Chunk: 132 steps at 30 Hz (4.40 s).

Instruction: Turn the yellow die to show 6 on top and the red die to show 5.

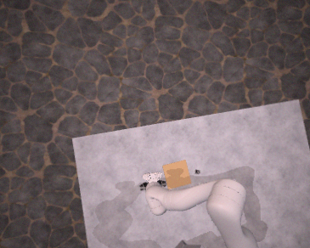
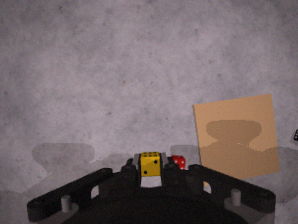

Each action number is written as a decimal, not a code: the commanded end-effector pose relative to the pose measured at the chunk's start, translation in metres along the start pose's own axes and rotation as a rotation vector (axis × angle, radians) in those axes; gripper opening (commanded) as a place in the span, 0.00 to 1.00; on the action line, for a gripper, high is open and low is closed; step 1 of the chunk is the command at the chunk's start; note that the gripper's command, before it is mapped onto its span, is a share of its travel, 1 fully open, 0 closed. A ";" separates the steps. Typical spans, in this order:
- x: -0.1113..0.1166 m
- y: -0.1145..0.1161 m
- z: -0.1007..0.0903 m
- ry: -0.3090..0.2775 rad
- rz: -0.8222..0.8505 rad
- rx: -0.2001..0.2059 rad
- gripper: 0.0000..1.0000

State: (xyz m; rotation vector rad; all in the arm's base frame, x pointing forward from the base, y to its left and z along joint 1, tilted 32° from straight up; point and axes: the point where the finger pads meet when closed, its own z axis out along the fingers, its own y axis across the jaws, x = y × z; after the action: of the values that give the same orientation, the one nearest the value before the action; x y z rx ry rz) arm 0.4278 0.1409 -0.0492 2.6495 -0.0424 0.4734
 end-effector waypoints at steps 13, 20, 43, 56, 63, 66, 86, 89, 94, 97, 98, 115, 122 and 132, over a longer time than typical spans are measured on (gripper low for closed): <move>-0.011 -0.022 -0.001 -0.014 0.007 0.007 0.15; -0.011 -0.022 -0.001 -0.008 0.008 0.006 0.15; -0.011 -0.023 -0.002 0.119 0.007 0.007 0.15; -0.014 -0.022 0.000 0.263 0.008 0.003 0.15; -0.015 -0.020 0.001 0.334 0.009 -0.004 0.15; -0.015 -0.021 0.001 0.377 0.009 0.001 0.15; -0.020 -0.022 0.004 0.819 0.010 0.002 0.15; -0.021 -0.022 0.005 0.892 0.011 0.001 0.15; -0.021 -0.022 0.005 0.953 0.010 0.003 0.15; -0.022 -0.022 0.004 1.000 0.009 0.004 0.15; -0.022 -0.021 0.004 1.013 0.009 0.004 0.15; -0.023 -0.021 0.003 1.070 0.007 0.008 0.15; -0.023 -0.021 0.010 1.068 0.010 0.002 0.15; -0.023 -0.022 0.036 1.068 0.010 0.002 0.15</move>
State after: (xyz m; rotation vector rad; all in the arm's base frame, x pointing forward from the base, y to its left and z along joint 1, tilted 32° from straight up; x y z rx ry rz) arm 0.4188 0.1502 -0.0891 2.0717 0.2656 1.7905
